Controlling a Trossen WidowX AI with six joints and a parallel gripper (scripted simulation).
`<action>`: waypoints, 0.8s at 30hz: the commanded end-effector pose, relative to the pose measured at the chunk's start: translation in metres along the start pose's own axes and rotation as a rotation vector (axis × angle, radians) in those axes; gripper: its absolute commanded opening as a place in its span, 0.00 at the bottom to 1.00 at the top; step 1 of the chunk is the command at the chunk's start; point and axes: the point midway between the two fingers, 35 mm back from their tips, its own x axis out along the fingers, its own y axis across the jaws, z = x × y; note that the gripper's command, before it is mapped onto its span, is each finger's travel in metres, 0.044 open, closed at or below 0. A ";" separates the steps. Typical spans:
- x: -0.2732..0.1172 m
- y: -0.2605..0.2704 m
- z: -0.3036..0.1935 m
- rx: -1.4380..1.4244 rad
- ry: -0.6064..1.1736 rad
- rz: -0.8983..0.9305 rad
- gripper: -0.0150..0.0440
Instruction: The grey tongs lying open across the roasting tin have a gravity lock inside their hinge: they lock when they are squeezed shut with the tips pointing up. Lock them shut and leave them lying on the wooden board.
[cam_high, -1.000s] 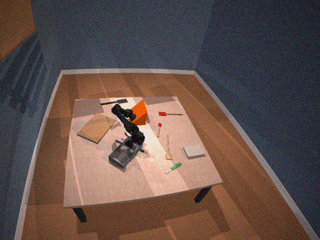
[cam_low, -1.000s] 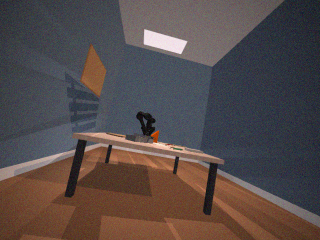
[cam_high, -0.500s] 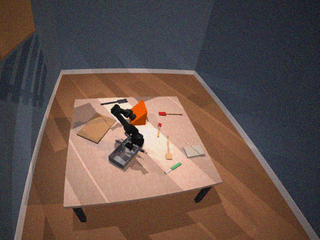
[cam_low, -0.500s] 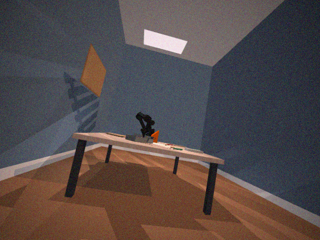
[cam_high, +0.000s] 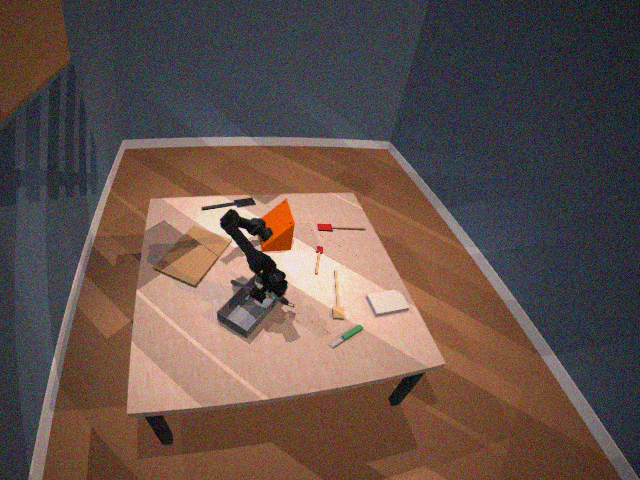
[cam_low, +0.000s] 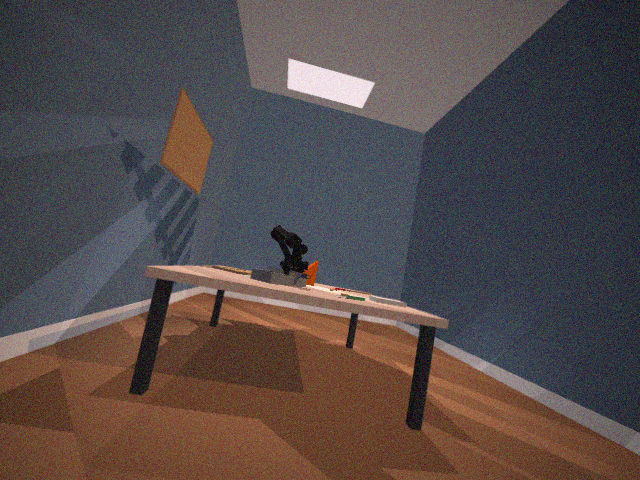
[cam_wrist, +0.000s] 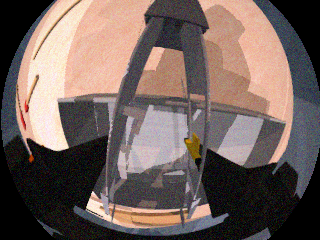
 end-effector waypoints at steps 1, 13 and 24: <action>-0.001 0.000 0.001 -0.001 -0.002 -0.001 0.87; -0.001 0.000 0.001 -0.001 -0.002 -0.001 0.73; -0.001 0.000 0.001 -0.001 -0.002 -0.001 0.61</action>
